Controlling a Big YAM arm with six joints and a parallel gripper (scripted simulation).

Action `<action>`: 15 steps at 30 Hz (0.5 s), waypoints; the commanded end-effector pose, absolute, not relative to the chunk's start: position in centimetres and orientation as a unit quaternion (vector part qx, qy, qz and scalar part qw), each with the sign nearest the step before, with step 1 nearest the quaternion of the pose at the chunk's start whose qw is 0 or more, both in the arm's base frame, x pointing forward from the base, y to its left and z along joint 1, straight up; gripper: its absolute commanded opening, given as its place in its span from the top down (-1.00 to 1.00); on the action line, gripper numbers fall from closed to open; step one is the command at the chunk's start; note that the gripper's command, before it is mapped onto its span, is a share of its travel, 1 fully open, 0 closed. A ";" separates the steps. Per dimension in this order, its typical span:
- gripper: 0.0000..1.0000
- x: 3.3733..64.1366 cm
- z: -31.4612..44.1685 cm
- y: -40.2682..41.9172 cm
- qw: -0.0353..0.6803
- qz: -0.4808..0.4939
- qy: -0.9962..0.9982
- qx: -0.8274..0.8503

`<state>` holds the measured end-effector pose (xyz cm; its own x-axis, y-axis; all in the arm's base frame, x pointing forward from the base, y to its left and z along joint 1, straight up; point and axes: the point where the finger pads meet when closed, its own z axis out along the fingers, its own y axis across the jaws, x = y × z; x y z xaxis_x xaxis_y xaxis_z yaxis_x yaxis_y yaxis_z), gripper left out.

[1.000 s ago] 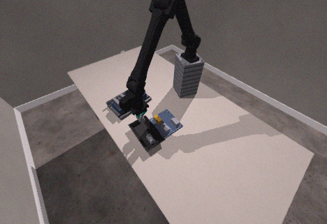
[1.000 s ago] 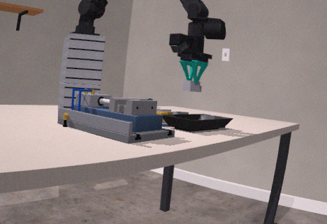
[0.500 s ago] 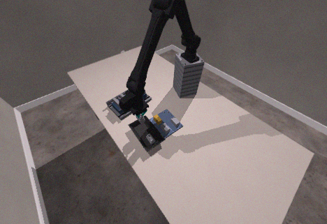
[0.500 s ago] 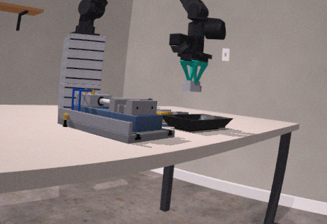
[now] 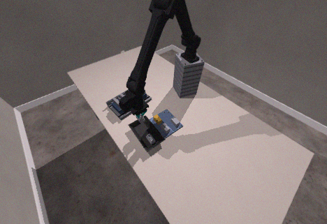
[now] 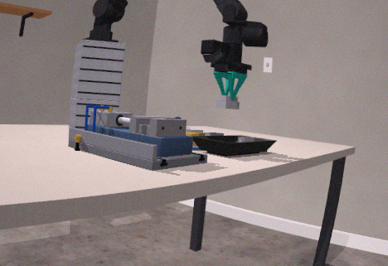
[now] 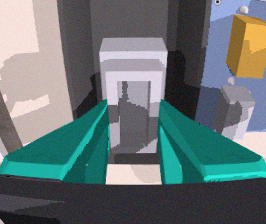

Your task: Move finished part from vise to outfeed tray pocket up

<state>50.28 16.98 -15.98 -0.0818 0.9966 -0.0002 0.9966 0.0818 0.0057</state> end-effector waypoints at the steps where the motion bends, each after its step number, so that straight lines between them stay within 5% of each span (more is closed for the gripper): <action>1: 1.00 50.8 -15.1 17.5 0.010 0.013 0.735 0.678; 15: 1.00 50.5 -17.0 17.3 0.006 0.006 0.735 0.678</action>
<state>50.18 16.95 -16.76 -0.0818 0.9966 -0.0006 0.9966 0.0818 0.0041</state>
